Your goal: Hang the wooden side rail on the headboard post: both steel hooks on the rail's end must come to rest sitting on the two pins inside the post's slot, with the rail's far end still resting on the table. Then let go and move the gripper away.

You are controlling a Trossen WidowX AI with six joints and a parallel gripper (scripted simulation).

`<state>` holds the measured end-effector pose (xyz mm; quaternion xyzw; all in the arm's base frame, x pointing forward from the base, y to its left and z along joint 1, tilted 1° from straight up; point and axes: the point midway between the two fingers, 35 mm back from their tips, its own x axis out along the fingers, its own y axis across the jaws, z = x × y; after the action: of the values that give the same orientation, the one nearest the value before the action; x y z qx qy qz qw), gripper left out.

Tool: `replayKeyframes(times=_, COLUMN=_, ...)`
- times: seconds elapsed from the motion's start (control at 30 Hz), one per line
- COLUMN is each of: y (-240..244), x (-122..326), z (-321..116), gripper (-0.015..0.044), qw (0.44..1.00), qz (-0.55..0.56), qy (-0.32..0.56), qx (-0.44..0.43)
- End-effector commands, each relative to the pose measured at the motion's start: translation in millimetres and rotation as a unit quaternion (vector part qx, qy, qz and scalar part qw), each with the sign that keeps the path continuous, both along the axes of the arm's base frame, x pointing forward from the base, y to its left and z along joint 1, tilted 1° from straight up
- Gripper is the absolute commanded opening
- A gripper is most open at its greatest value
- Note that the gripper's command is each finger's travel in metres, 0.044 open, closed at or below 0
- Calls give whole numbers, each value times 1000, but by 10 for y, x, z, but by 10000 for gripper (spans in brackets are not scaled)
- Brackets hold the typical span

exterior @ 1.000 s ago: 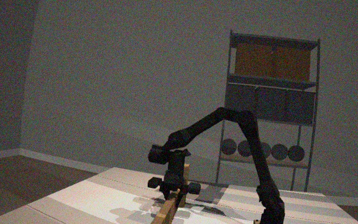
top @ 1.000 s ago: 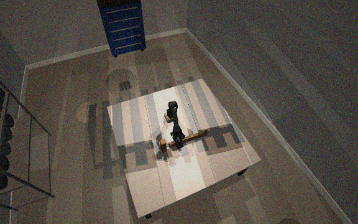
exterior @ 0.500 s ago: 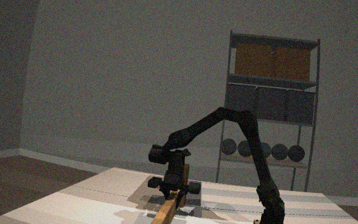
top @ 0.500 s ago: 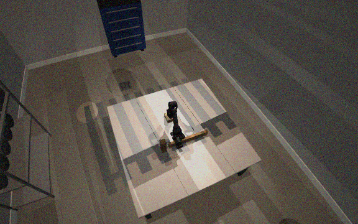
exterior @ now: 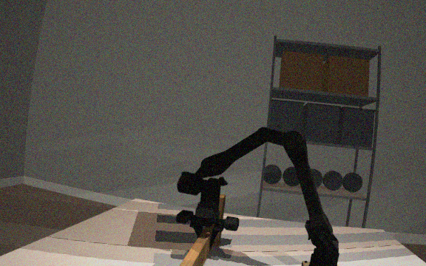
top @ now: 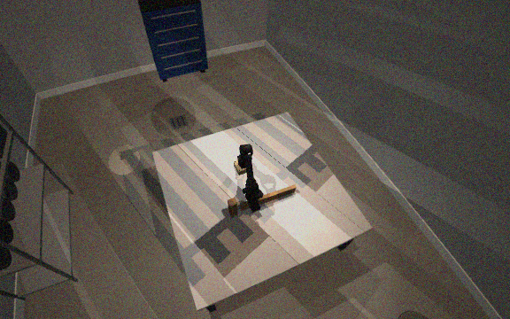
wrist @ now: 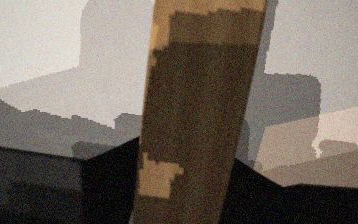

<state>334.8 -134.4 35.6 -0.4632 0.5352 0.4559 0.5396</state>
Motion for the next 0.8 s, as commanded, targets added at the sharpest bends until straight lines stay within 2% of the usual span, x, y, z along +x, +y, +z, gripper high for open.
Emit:
replayKeyframes(times=0.0, y=-13, x=9, z=26, gripper=0, qw=1000, qz=2, qy=-3, qx=-3)
replayKeyframes(times=0.77, y=-32, x=23, z=44, gripper=0, qw=1000, qz=2, qy=-4, qx=-3)
